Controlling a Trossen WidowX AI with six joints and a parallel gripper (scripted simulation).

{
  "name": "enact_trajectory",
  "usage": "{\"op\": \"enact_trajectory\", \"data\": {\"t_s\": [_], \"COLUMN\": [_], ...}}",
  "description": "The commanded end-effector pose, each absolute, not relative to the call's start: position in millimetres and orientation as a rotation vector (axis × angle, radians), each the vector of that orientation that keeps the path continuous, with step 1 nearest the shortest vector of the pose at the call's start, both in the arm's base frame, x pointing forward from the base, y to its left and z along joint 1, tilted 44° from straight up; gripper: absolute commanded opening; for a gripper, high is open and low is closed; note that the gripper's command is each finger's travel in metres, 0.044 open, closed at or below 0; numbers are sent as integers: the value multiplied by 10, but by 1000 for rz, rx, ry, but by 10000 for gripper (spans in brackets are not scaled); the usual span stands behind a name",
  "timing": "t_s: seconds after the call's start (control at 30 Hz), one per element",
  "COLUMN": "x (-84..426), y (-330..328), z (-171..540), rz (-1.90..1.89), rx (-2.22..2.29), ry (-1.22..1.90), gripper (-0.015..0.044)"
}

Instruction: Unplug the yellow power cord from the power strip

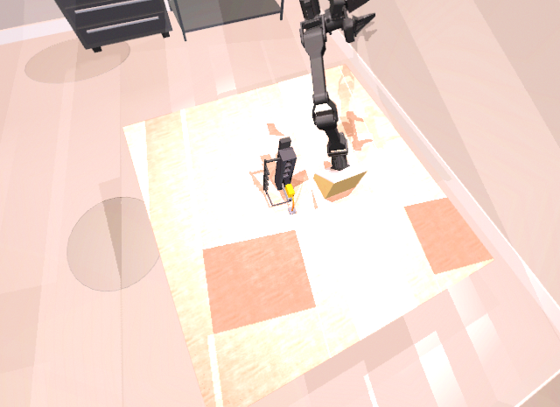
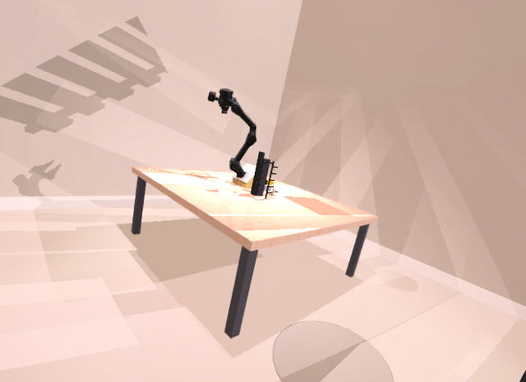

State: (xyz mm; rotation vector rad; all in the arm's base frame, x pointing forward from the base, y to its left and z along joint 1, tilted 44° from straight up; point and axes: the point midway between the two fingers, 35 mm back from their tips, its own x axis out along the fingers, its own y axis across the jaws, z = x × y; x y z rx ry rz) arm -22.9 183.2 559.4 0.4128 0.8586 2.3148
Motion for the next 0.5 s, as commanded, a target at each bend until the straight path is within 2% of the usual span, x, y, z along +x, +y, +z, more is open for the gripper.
{"op": "enact_trajectory", "data": {"t_s": [0.0,0.27,0.47], "x": [-237,-746,-1178], "y": [1827,1434,859], "z": [5596,5705,5784], "rz": [2318,2536,2783], "rx": [412,360,295], "ry": [859,874,888], "gripper": [374,164,160]}}
